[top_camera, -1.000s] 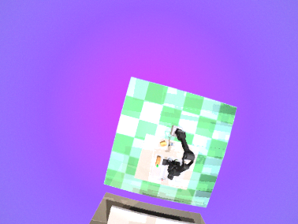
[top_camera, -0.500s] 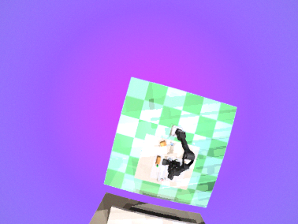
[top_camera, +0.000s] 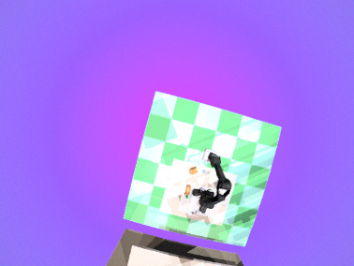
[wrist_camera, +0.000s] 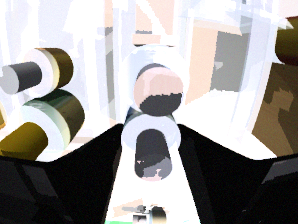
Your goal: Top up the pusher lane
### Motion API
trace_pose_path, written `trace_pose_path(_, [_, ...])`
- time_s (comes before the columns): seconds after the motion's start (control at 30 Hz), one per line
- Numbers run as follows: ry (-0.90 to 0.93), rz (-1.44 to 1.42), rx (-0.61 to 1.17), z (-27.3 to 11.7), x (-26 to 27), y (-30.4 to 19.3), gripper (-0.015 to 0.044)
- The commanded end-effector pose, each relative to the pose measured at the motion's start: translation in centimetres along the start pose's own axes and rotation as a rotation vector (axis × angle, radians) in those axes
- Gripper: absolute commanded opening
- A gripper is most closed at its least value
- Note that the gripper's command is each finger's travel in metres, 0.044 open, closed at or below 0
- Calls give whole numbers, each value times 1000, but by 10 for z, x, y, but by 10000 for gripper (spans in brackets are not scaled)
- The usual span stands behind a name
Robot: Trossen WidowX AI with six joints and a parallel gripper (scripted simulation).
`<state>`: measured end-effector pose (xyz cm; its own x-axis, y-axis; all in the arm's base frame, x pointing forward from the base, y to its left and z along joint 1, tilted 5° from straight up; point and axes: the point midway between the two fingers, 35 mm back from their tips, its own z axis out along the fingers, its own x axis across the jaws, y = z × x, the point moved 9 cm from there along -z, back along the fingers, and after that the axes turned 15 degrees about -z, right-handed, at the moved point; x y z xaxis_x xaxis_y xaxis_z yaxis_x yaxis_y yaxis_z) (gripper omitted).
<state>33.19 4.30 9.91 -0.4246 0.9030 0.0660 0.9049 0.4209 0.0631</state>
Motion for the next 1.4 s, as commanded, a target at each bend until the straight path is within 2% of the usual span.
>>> trace_pose_path(0.0, [-4,5,-11,-1,0,0,0])
trace_pose_path(1.03, [-3,5,-10,0,2,-6,0])
trace_pose_path(1.37, [-3,5,-10,1,2,-6,262])
